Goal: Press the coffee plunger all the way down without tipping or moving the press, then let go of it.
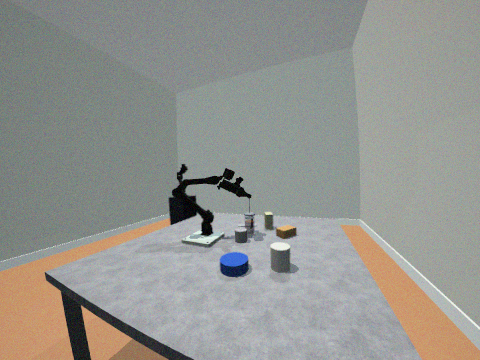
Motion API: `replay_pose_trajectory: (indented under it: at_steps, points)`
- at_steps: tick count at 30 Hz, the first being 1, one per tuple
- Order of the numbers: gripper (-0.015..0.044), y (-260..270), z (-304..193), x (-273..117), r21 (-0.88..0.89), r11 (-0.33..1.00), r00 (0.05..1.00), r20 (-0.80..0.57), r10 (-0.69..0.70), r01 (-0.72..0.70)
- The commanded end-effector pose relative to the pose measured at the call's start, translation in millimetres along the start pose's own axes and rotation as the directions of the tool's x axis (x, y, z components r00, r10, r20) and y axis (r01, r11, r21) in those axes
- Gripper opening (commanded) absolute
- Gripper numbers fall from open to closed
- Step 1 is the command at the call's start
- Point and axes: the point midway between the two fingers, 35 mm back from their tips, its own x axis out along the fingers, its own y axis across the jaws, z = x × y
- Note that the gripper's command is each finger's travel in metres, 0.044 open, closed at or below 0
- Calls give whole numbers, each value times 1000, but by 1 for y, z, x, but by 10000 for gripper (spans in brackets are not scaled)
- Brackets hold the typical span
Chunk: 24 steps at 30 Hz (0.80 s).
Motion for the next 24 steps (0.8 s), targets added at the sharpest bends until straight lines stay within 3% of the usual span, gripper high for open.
replay_pose_trajectory:
  at_steps: [1,24]
  points:
    - [121,-1,-20,10,-1,1000,999,-46,-4,4]
    - [121,0,-51,31,-1,1000,999,-46,-3,3]
